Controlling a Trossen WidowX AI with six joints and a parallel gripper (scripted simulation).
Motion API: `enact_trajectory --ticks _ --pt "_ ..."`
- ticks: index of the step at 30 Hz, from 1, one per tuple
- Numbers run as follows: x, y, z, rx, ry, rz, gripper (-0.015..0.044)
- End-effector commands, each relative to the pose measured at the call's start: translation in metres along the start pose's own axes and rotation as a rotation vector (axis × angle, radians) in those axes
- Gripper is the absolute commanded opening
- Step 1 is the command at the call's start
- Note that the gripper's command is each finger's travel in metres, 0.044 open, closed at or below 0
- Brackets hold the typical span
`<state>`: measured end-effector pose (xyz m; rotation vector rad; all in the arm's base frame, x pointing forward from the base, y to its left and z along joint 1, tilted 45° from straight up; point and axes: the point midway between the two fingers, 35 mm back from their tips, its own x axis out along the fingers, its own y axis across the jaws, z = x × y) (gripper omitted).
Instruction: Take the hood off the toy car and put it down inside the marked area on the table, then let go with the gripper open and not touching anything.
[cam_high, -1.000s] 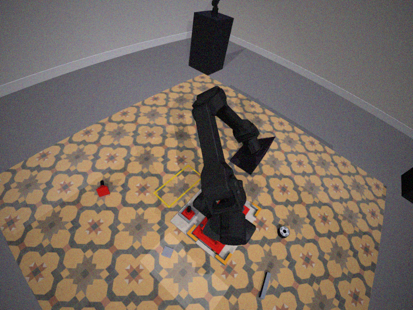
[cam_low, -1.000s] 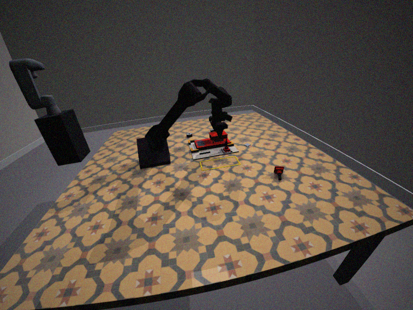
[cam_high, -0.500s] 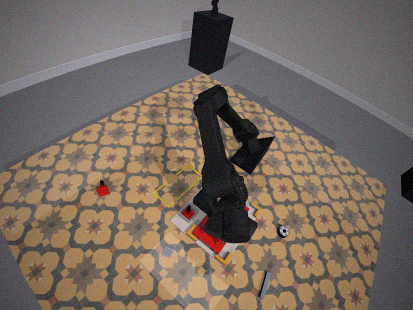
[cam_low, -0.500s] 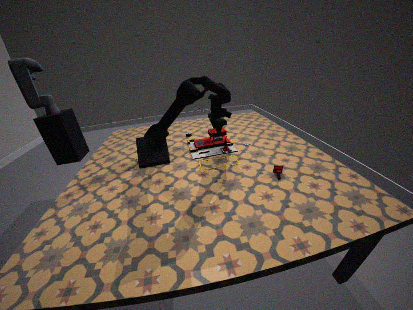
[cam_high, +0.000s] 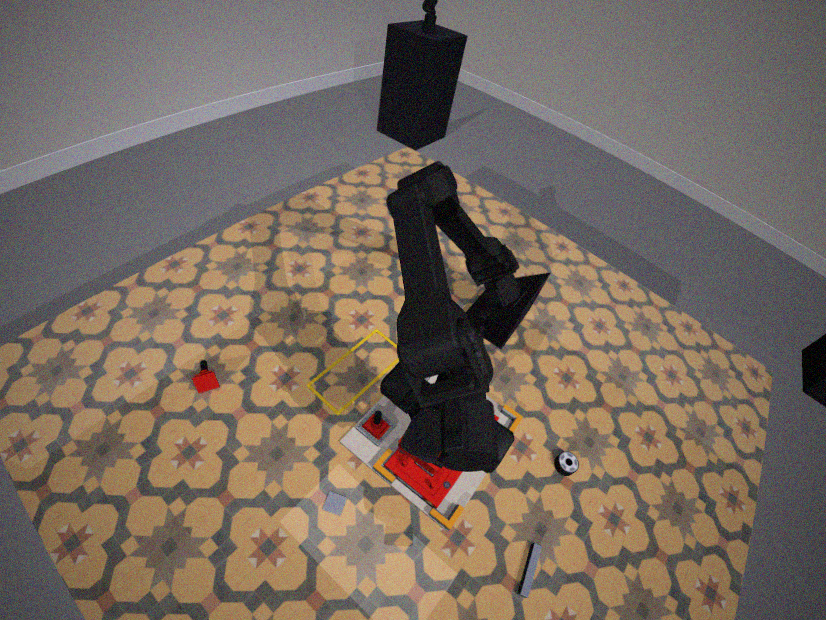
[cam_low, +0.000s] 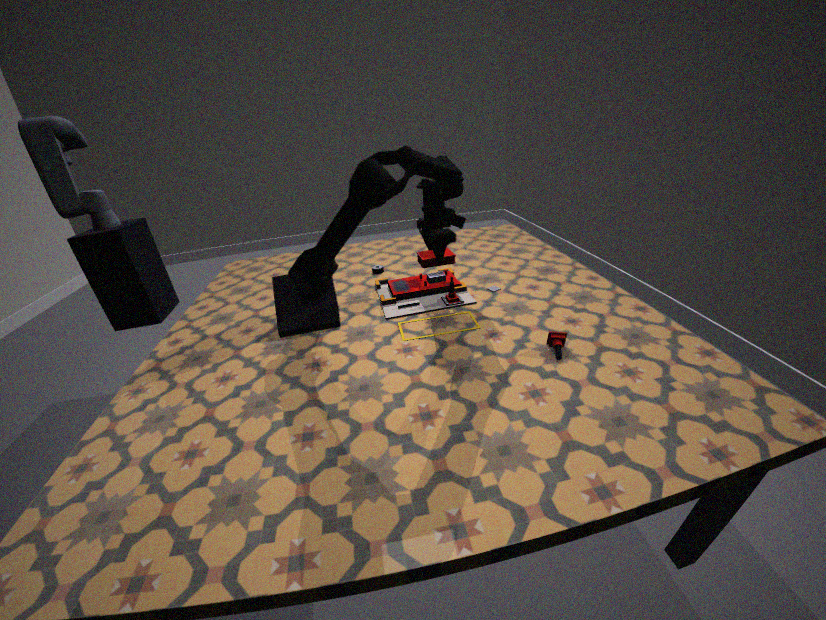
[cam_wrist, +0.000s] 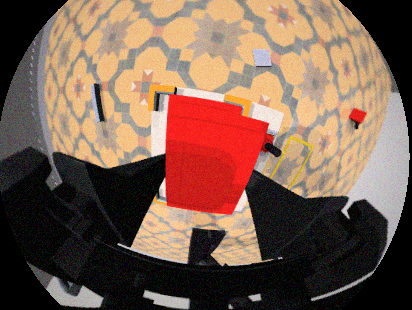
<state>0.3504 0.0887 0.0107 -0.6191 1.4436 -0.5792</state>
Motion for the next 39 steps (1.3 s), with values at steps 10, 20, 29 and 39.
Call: enact_trajectory --ticks 10,20,29,39 --pt "-0.008 -0.063 -0.003 0.001 -0.008 0.007 0.0000" --pt "-0.010 -0.108 -0.013 0.002 -0.009 0.008 0.0000" --pt "-0.011 -0.147 -0.027 0.003 -0.008 0.004 0.0000" --pt "-0.010 -0.186 -0.048 0.006 -0.007 -0.004 0.0000"
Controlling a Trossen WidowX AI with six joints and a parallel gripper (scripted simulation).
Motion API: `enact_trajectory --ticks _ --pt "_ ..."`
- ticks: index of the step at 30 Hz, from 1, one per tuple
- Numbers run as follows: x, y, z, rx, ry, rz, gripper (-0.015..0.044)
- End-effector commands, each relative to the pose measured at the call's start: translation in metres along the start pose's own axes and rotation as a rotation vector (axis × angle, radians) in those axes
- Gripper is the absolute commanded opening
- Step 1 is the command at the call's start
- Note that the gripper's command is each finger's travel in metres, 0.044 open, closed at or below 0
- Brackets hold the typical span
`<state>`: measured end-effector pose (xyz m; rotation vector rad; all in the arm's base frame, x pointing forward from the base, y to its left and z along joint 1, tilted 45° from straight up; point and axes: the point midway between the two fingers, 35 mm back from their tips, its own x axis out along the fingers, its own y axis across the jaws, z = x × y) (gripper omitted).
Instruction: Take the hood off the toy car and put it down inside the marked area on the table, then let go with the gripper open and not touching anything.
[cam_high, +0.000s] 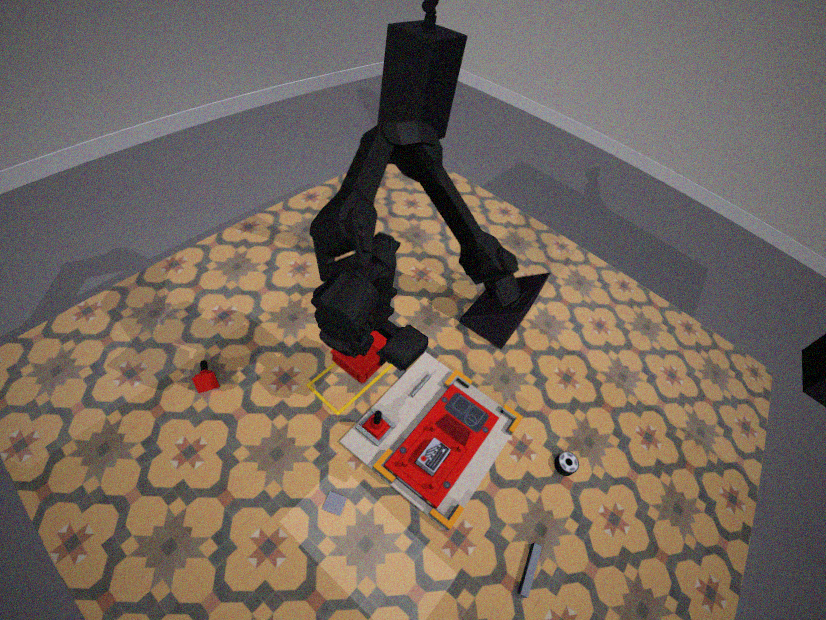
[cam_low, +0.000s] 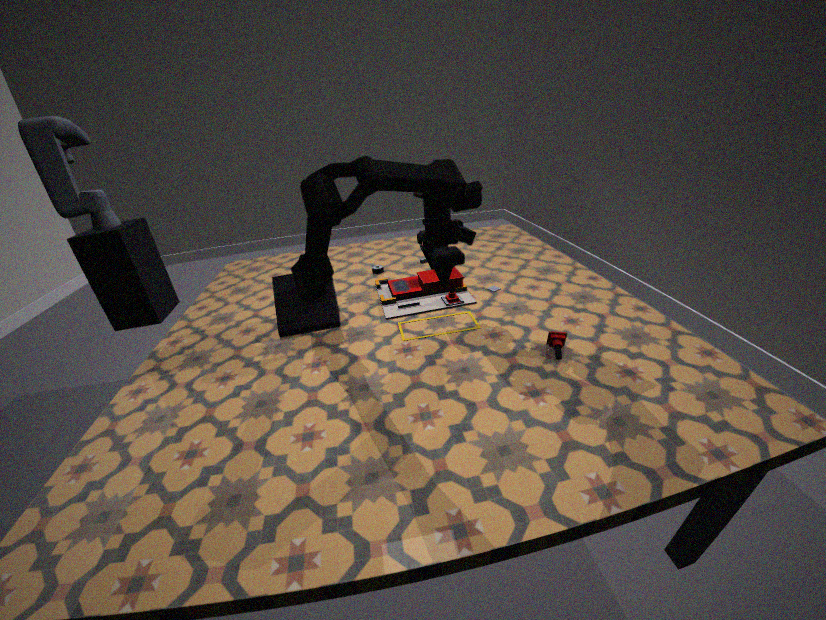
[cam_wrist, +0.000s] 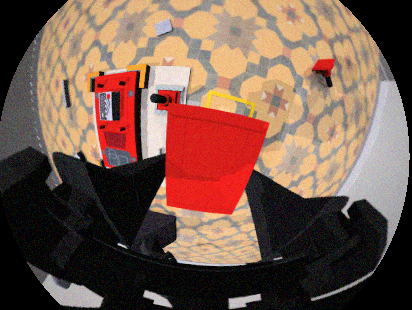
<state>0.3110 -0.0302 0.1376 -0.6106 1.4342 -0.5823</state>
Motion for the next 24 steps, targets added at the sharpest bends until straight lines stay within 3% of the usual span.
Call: enact_trajectory --ticks 1,24 --pt "0.000 -0.016 -0.010 -0.005 0.000 -0.007 0.0000" --pt "0.012 -0.025 -0.015 -0.004 0.000 -0.008 0.0000"
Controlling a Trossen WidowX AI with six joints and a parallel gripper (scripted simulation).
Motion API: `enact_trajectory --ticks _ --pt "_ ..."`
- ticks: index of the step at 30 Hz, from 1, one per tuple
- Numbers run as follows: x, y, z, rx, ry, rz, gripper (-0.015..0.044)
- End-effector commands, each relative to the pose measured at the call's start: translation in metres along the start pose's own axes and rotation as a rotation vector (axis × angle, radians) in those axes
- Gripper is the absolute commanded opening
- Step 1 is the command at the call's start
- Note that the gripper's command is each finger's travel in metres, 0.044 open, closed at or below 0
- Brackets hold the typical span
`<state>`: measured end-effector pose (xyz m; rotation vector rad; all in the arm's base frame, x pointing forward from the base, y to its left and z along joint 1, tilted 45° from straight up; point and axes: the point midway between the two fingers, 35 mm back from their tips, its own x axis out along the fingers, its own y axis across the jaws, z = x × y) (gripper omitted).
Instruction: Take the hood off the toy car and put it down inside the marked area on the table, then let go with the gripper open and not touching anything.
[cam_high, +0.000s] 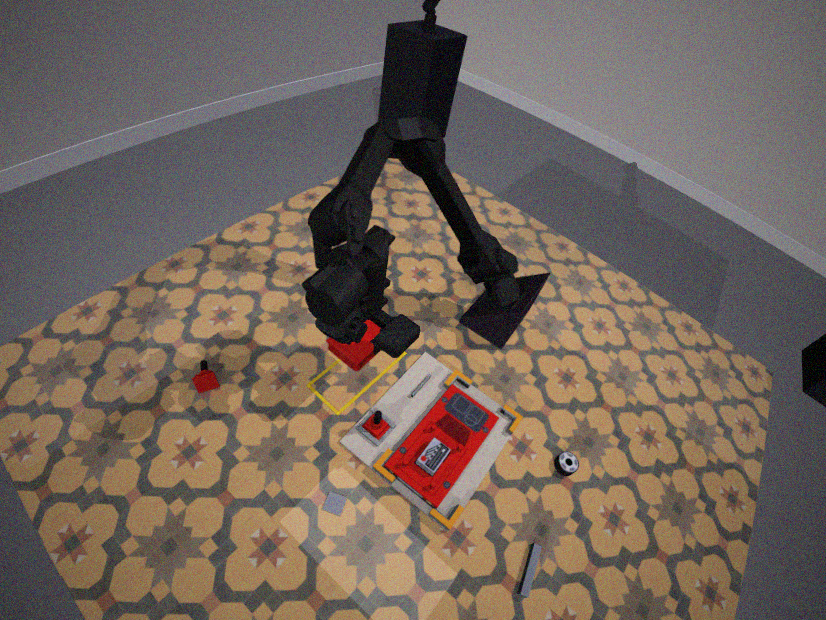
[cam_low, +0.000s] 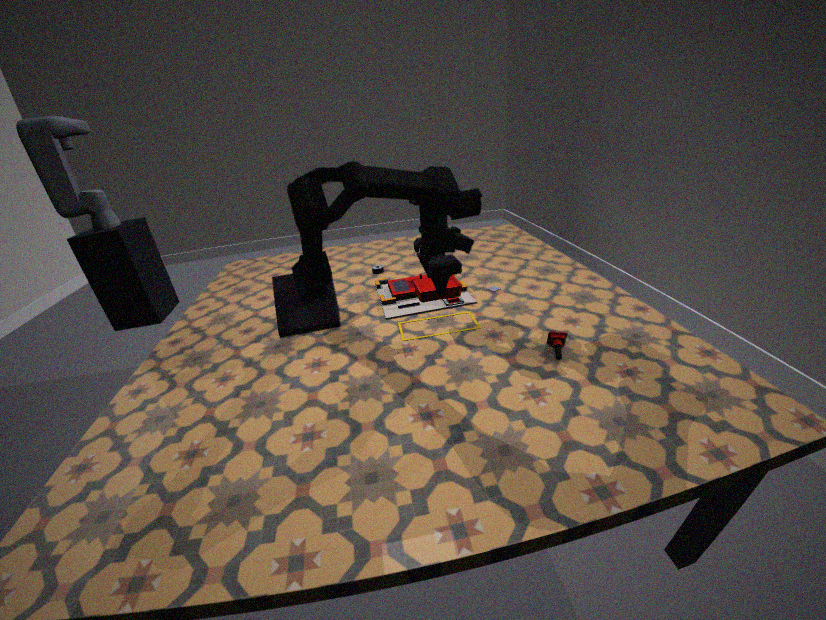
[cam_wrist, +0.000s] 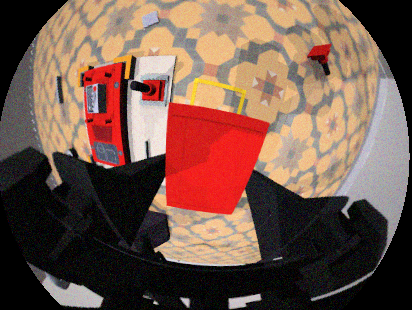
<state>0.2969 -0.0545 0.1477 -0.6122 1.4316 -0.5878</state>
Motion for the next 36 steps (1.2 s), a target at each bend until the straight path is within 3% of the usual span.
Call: enact_trajectory --ticks 1,36 --pt "0.004 0.000 0.000 -0.006 0.000 -0.004 0.0000" --pt "0.031 0.000 0.001 -0.006 0.000 -0.003 0.0000"
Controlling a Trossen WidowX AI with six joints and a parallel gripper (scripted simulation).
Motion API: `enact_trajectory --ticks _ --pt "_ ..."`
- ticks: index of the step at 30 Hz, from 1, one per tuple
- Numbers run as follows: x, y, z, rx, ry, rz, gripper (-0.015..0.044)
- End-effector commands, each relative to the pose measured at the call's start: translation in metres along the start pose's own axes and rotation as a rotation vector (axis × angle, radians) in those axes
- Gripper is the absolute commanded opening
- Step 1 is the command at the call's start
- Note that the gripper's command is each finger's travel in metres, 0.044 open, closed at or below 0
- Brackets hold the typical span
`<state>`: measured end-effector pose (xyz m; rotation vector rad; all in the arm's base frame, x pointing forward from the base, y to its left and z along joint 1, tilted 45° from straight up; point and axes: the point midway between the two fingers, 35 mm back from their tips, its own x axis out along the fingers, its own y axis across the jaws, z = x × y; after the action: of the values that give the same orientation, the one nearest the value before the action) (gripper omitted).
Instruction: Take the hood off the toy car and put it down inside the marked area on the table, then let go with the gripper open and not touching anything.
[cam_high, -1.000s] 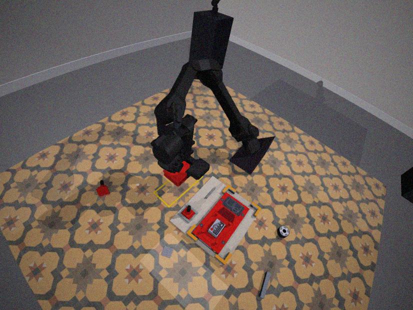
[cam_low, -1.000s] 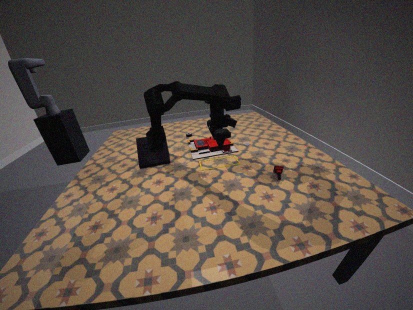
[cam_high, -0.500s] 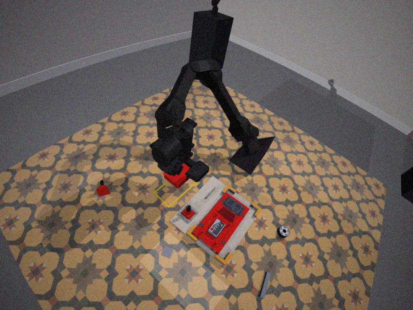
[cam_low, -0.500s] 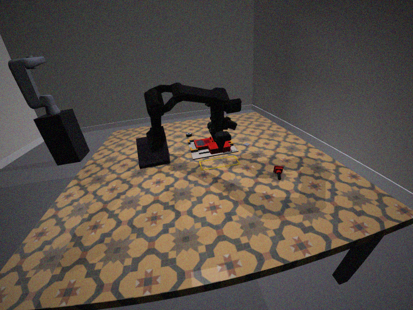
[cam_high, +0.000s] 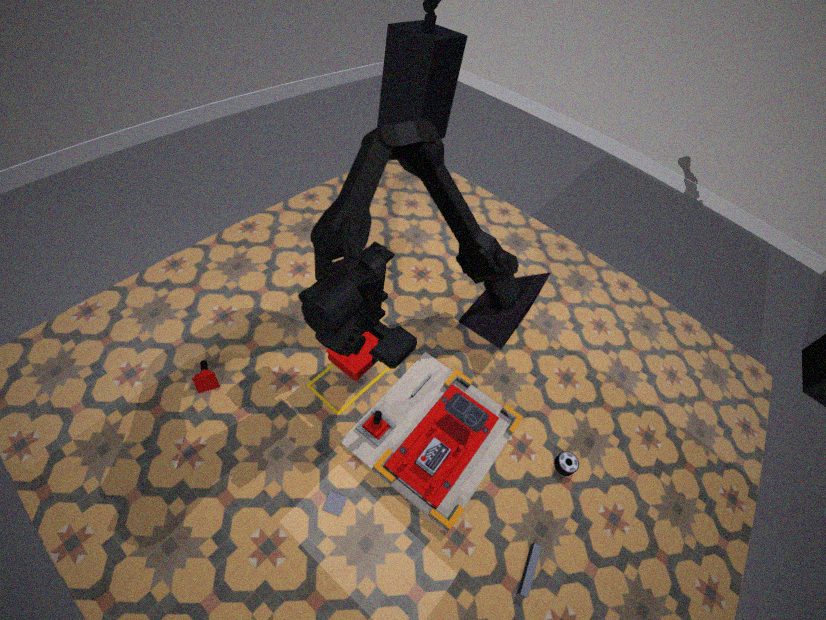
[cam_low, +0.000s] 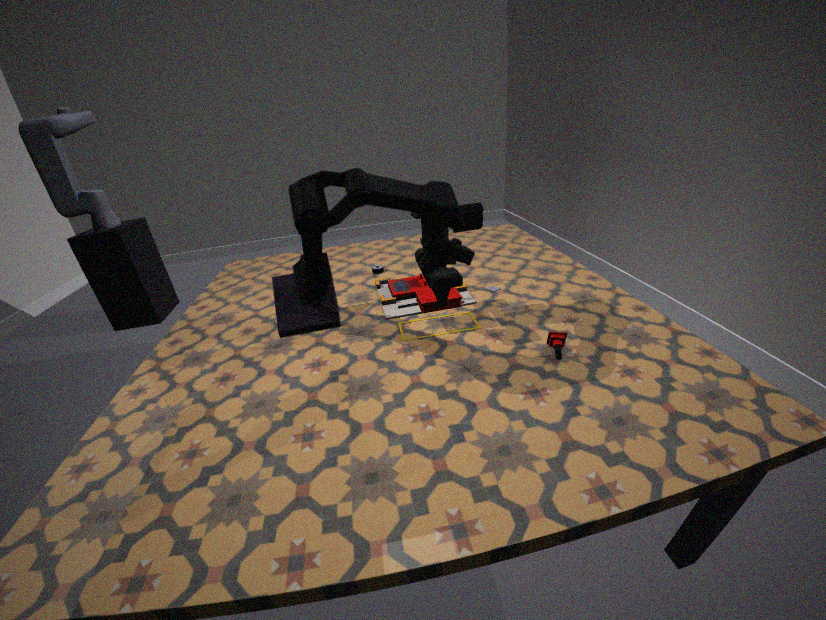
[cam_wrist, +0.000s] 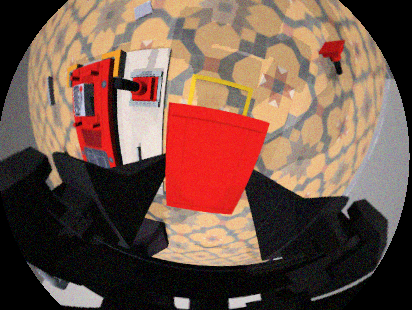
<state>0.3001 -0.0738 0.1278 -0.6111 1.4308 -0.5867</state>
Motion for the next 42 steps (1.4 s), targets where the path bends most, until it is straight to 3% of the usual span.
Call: enact_trajectory --ticks 1,42 --pt "0.004 0.000 -0.001 -0.007 0.001 -0.004 0.0000" --pt "0.035 -0.002 -0.003 -0.006 0.000 -0.009 0.0000"
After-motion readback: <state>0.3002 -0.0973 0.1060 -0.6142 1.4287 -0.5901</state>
